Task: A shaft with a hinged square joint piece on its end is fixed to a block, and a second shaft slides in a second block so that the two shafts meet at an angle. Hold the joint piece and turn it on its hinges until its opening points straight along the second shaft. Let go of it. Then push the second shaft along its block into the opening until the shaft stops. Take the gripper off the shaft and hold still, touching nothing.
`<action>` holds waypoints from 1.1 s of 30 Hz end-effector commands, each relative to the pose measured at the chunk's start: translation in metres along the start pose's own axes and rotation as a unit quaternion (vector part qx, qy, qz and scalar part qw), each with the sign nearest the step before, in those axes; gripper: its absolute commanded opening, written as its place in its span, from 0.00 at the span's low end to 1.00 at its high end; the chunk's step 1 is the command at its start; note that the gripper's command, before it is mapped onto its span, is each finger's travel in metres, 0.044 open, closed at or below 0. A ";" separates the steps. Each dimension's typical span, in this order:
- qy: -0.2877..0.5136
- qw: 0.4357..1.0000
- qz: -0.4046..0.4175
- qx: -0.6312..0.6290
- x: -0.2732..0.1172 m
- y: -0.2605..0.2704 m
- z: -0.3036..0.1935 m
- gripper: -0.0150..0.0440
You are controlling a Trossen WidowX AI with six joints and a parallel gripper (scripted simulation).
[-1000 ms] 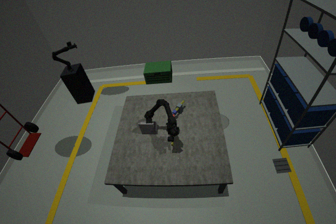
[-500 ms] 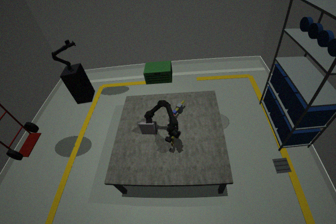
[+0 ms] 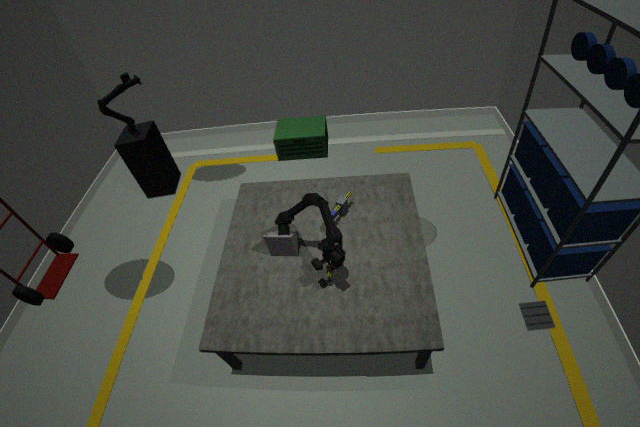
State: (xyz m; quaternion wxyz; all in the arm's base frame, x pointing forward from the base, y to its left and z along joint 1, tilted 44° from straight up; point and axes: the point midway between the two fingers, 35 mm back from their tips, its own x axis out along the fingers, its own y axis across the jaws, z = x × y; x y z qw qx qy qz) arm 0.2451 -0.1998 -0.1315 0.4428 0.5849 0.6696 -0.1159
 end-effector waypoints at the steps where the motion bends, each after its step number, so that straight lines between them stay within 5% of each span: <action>1: 0.004 0.998 -0.009 0.066 0.007 0.000 0.003 1.00; 15: 0.010 0.957 -0.039 0.288 0.028 0.002 0.004 1.00; 33: 0.010 0.956 -0.039 0.291 0.046 0.002 0.004 1.00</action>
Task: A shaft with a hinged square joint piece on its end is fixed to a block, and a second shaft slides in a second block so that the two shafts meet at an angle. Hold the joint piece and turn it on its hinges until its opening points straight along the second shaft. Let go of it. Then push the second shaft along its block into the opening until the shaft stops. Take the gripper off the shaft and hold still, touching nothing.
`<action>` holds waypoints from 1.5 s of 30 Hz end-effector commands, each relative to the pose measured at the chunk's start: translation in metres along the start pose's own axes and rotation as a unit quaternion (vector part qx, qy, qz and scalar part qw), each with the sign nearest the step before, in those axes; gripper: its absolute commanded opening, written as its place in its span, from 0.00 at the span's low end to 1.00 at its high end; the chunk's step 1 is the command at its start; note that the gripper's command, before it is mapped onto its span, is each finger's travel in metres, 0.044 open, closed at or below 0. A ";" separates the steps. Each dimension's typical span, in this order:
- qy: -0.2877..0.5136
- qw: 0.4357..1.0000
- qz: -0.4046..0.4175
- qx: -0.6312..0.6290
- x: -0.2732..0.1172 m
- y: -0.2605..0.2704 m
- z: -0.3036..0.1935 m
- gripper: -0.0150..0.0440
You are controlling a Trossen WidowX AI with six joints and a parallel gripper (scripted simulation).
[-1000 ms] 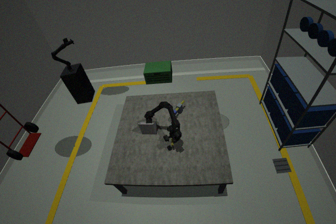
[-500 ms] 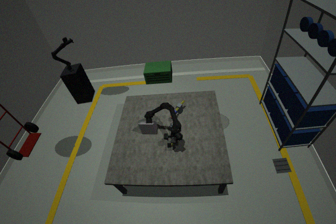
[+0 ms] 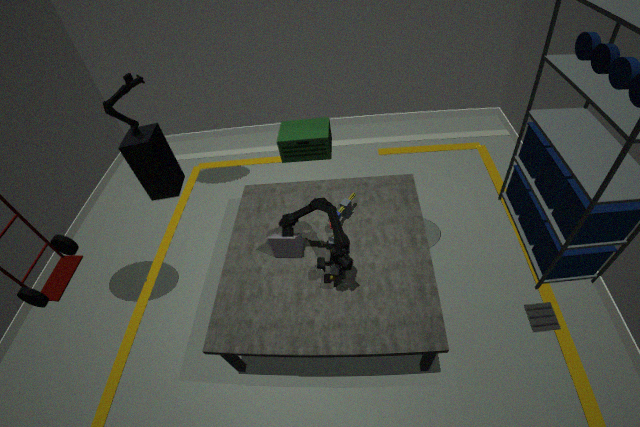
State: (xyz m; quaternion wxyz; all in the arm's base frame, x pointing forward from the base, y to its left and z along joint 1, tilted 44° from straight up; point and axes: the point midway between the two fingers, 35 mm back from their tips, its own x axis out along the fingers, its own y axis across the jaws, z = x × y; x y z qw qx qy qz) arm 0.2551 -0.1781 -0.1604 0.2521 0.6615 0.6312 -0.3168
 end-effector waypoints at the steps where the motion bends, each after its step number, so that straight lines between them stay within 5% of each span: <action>1: 0.007 1.000 -0.004 0.007 0.012 -0.003 -0.001 1.00; 10: 0.008 1.000 -0.005 0.006 0.020 -0.003 -0.001 1.00; 23: 0.008 1.000 -0.005 0.006 0.020 -0.003 -0.001 0.43; 45: 0.008 1.000 -0.003 0.006 0.020 -0.003 -0.001 0.37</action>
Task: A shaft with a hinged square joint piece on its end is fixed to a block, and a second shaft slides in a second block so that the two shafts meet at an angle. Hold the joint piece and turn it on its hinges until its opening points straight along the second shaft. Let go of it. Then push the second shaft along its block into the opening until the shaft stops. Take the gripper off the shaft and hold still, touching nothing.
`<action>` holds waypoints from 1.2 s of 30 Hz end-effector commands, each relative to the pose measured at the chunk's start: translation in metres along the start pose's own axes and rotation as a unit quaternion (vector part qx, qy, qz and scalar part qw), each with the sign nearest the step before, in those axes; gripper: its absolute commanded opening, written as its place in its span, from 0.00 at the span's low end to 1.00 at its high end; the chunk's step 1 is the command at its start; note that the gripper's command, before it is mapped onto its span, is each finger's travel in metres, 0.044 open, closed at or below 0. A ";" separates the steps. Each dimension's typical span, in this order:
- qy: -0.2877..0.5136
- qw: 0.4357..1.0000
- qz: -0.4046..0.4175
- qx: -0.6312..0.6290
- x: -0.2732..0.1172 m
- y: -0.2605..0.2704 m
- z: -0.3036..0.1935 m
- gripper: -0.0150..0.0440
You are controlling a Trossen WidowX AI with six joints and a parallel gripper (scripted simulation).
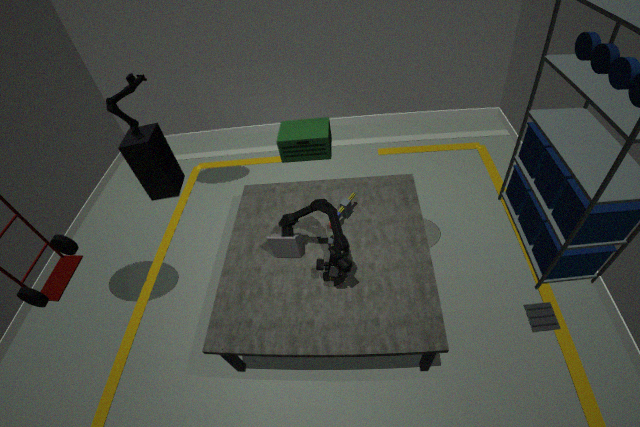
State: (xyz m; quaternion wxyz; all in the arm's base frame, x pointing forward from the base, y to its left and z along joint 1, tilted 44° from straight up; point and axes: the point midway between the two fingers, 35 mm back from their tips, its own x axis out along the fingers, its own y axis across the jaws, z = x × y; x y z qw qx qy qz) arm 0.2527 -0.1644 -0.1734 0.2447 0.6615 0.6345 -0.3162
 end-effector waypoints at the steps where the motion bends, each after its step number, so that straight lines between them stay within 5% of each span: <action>1: 0.002 1.000 0.006 0.003 0.002 0.000 0.000 0.37; 15: 0.002 0.995 0.096 0.003 0.002 0.000 0.008 0.37; 23: 0.000 0.997 0.076 0.002 0.000 -0.001 0.009 0.25; 36: 0.001 0.995 0.096 0.004 0.002 0.000 -0.003 0.25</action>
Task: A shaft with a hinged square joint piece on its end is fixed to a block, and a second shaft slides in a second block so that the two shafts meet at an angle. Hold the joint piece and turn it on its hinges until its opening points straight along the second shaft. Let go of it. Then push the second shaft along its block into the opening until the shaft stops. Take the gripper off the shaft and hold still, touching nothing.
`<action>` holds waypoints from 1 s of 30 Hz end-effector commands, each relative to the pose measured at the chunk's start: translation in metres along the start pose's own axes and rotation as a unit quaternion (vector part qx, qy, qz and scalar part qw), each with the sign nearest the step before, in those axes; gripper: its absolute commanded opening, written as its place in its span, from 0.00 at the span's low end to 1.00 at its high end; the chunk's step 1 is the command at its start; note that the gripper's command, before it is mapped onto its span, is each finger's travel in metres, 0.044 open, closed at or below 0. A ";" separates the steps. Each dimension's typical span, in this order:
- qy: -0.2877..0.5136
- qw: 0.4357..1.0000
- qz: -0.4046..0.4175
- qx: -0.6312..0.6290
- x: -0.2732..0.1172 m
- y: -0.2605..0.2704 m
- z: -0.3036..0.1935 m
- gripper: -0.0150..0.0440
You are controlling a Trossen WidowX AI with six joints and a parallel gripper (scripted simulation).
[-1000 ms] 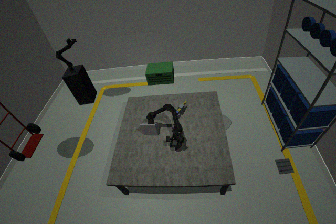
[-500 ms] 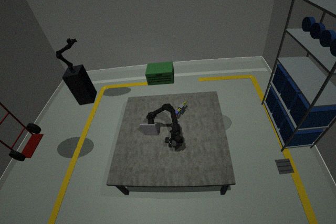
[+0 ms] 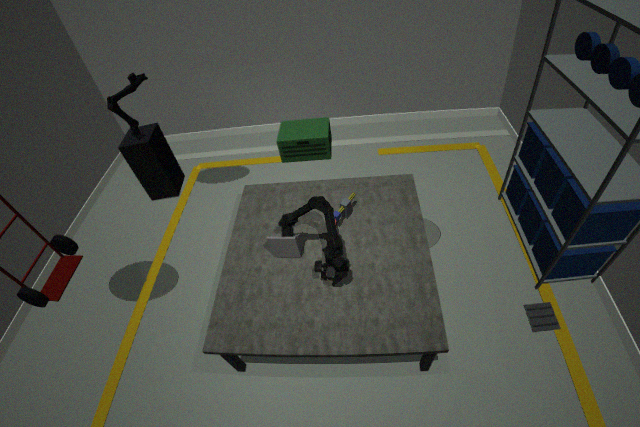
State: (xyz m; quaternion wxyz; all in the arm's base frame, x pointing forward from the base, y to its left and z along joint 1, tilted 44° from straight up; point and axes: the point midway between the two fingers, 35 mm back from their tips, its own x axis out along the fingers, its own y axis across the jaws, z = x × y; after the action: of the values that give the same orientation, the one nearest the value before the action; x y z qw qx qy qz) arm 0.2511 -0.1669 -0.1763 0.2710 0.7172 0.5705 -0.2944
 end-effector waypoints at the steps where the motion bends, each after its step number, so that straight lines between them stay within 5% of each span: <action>1: 0.002 1.000 0.006 0.001 0.002 0.000 -0.009 0.25; 30: 0.004 1.000 0.012 0.002 0.004 0.000 -0.051 0.25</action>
State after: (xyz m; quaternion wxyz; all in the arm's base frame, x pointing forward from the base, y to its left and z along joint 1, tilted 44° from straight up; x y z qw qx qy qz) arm 0.2559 -0.1352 -0.1477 0.2726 0.7258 0.5607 -0.2908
